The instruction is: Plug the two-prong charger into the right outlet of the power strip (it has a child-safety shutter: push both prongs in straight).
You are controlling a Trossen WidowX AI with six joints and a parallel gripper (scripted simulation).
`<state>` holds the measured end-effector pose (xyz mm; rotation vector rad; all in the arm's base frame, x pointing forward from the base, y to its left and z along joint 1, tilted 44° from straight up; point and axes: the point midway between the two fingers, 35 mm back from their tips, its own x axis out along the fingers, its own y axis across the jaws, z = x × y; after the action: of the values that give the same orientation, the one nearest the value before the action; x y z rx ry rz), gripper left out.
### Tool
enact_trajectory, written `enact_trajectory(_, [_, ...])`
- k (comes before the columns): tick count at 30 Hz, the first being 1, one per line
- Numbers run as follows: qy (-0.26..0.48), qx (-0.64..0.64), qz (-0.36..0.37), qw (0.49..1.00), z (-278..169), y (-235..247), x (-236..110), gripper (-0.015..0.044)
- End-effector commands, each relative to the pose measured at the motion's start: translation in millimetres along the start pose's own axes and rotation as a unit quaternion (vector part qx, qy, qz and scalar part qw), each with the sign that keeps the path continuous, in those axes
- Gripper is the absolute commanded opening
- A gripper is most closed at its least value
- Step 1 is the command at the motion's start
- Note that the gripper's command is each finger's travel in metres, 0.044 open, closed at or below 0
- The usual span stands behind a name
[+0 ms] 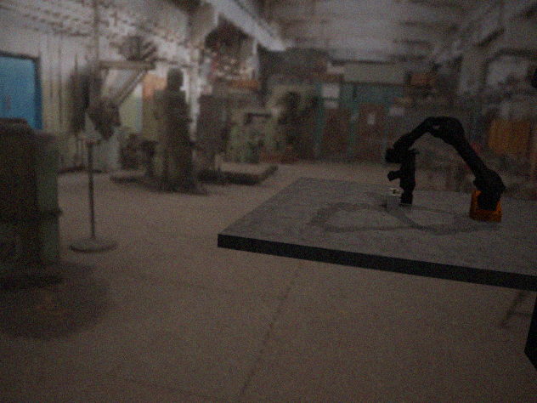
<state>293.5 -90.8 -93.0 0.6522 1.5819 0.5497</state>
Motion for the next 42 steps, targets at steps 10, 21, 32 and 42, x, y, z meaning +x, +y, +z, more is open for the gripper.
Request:
enact_trajectory(10, [-0.005,-0.002,0.0,1.0,9,0,-1,0.0])
enact_trajectory(21, [-0.005,-0.002,0.0,1.0,13,0,0,0.0])
enact_trajectory(32, [-0.005,-0.002,0.0,1.0,18,0,0,0.0])
enact_trajectory(42, [-0.005,-0.002,0.0,1.0,19,0,0,0.0])
